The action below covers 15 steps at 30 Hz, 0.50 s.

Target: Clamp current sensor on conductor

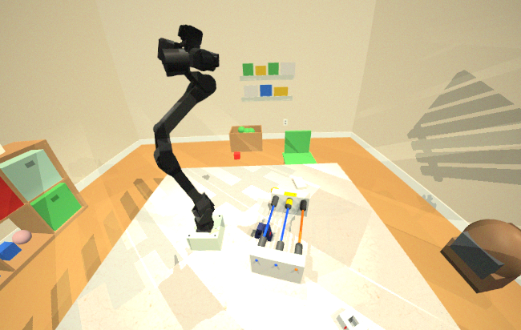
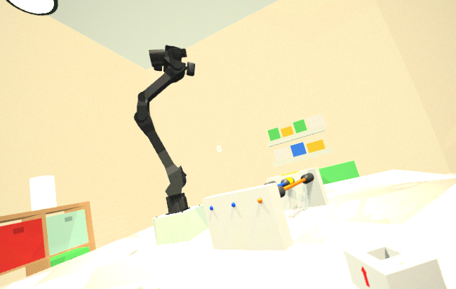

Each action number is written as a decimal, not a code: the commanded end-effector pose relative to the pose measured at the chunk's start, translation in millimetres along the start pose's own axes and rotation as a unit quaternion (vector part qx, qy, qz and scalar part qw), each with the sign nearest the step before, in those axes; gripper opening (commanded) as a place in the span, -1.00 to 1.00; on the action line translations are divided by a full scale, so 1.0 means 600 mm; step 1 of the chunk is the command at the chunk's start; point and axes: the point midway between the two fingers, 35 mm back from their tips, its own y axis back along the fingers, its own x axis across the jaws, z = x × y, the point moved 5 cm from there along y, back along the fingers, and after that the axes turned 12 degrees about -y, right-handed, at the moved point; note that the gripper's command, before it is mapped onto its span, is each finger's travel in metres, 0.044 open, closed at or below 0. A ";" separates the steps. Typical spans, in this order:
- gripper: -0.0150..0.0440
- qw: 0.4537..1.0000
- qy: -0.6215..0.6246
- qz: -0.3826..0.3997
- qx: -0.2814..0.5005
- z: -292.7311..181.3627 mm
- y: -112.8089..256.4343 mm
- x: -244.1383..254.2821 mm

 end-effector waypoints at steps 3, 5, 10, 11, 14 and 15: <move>0.26 1.000 0.008 -0.005 -0.030 0.006 0.006 -0.014; 0.43 0.997 0.021 -0.017 -0.071 0.013 0.017 -0.034; 0.88 0.981 0.057 -0.067 -0.174 0.025 0.053 -0.089; 0.97 0.975 0.065 -0.081 -0.194 0.026 0.062 -0.100; 1.00 0.955 0.090 -0.130 -0.251 0.026 0.092 -0.135; 1.00 0.947 0.098 -0.148 -0.269 0.026 0.104 -0.147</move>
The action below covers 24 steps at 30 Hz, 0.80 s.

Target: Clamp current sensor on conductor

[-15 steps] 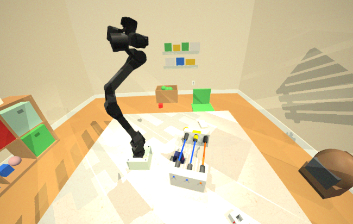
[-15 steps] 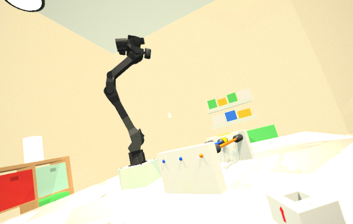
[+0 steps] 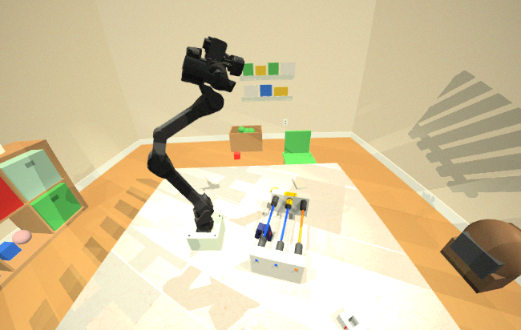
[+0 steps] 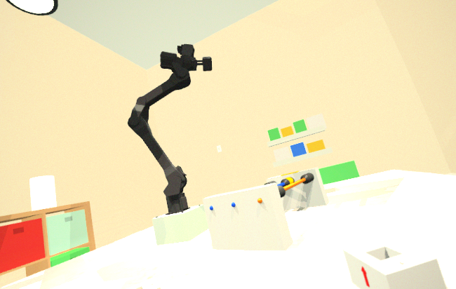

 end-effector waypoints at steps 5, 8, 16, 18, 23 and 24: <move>1.00 0.973 0.092 -0.158 -0.141 0.007 0.079 -0.106; 1.00 0.950 0.125 -0.226 -0.176 0.004 0.118 -0.142; 1.00 0.849 0.209 -0.429 -0.227 -0.026 0.245 -0.227; 1.00 0.813 0.228 -0.484 -0.229 -0.040 0.283 -0.244; 1.00 0.709 0.263 -0.620 -0.207 -0.085 0.383 -0.278; 1.00 0.686 0.267 -0.647 -0.199 -0.096 0.404 -0.283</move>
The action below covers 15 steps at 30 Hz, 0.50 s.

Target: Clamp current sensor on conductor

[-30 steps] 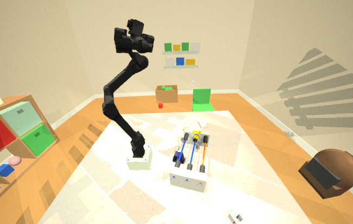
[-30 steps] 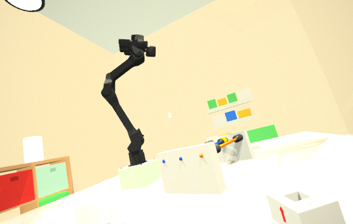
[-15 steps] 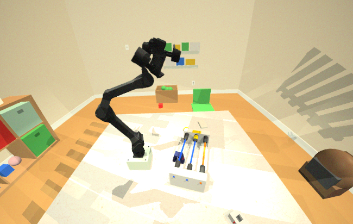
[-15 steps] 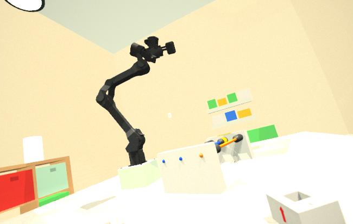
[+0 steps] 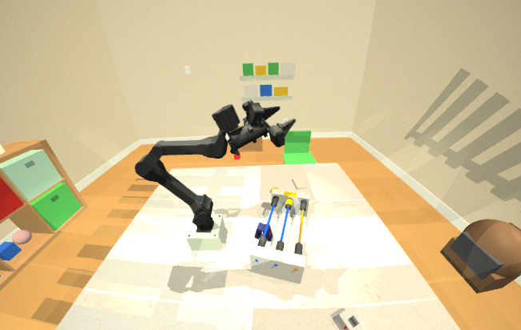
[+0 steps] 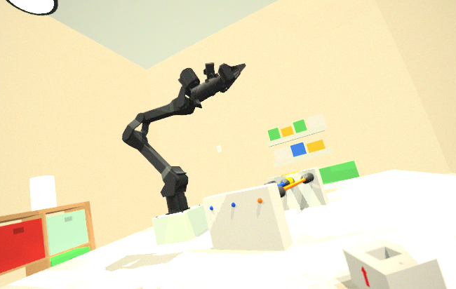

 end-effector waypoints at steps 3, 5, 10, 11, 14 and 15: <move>1.00 0.976 0.120 -0.180 0.035 -0.064 0.057 -0.116; 1.00 0.959 0.155 -0.230 0.054 -0.083 0.080 -0.149; 1.00 0.952 0.168 -0.248 0.062 -0.090 0.089 -0.160; 1.00 0.952 0.168 -0.248 0.062 -0.090 0.089 -0.160; 1.00 0.952 0.168 -0.248 0.062 -0.090 0.089 -0.160; 1.00 0.952 0.166 -0.248 0.068 -0.093 0.087 -0.161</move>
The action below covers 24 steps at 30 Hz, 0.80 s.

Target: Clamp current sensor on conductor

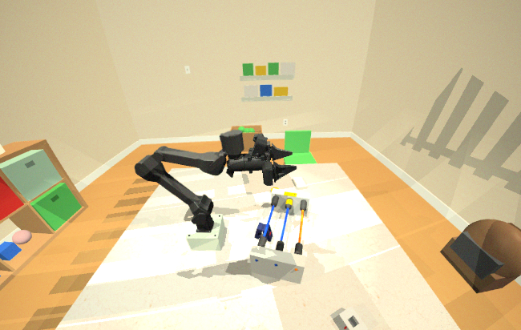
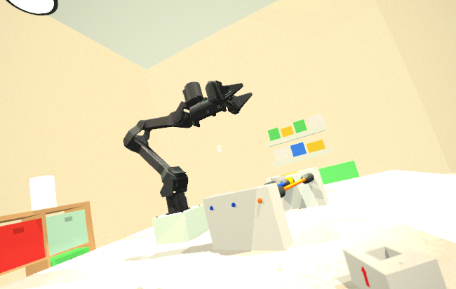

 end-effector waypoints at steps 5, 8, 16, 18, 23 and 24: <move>1.00 0.984 0.012 0.015 0.176 -0.071 -0.057 0.043; 1.00 0.956 0.027 0.030 0.290 -0.121 -0.082 0.080; 1.00 0.859 0.083 0.051 0.503 -0.226 -0.090 0.160; 1.00 0.830 0.100 0.054 0.545 -0.248 -0.085 0.177; 1.00 0.807 0.113 0.055 0.576 -0.265 -0.079 0.190; 1.00 0.807 0.113 0.055 0.576 -0.265 -0.079 0.190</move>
